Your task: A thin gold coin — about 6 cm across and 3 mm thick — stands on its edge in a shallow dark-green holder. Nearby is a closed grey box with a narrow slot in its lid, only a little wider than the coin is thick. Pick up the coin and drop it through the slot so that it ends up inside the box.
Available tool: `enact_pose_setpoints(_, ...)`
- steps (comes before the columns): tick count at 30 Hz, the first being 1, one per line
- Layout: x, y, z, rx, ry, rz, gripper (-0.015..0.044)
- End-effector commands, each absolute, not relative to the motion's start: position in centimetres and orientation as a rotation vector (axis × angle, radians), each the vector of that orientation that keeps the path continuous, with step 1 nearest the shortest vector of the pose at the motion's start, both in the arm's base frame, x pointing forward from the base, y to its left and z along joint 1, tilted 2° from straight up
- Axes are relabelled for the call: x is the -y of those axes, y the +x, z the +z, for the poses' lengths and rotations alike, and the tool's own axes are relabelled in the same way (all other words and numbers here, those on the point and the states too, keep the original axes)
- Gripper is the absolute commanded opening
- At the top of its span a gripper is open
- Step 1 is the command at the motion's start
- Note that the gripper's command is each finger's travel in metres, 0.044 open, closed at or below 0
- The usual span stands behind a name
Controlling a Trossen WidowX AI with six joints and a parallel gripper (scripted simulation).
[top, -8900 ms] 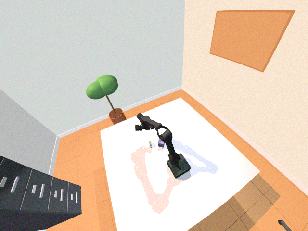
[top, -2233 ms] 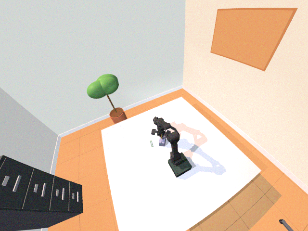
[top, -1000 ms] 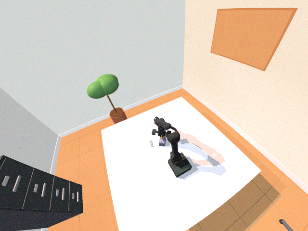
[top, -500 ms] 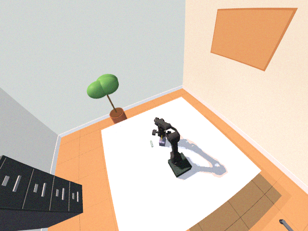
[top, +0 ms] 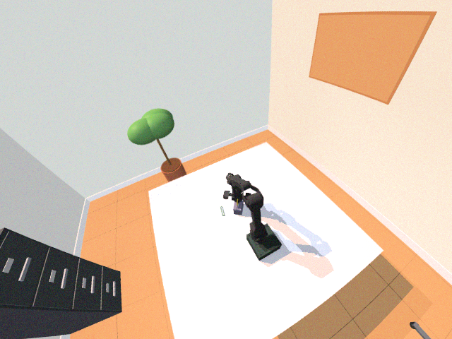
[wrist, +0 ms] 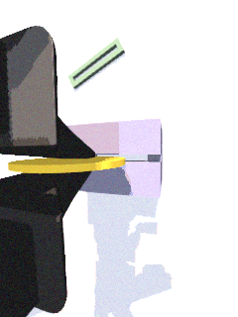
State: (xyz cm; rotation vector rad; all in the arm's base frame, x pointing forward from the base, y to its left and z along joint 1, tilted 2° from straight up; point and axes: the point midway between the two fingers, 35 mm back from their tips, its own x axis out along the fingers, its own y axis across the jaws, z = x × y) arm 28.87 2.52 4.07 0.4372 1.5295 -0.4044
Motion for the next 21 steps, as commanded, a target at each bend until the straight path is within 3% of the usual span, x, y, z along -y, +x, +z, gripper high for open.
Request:
enact_pose_setpoints(1, -2.53, 28.72, 3.79, -1.532, 0.44, -0.409, 0.0)
enact_pose_setpoints(8, -2.52, 28.69, 3.5, -1.532, 0.44, -0.409, 0.0)
enact_pose_setpoints(14, -2.52, 28.81, 3.74, -1.529, 0.437, -0.404, 0.0157)
enact_pose_setpoints(21, -2.52, 28.81, 3.74, -1.529, 0.437, -0.404, 0.0161)
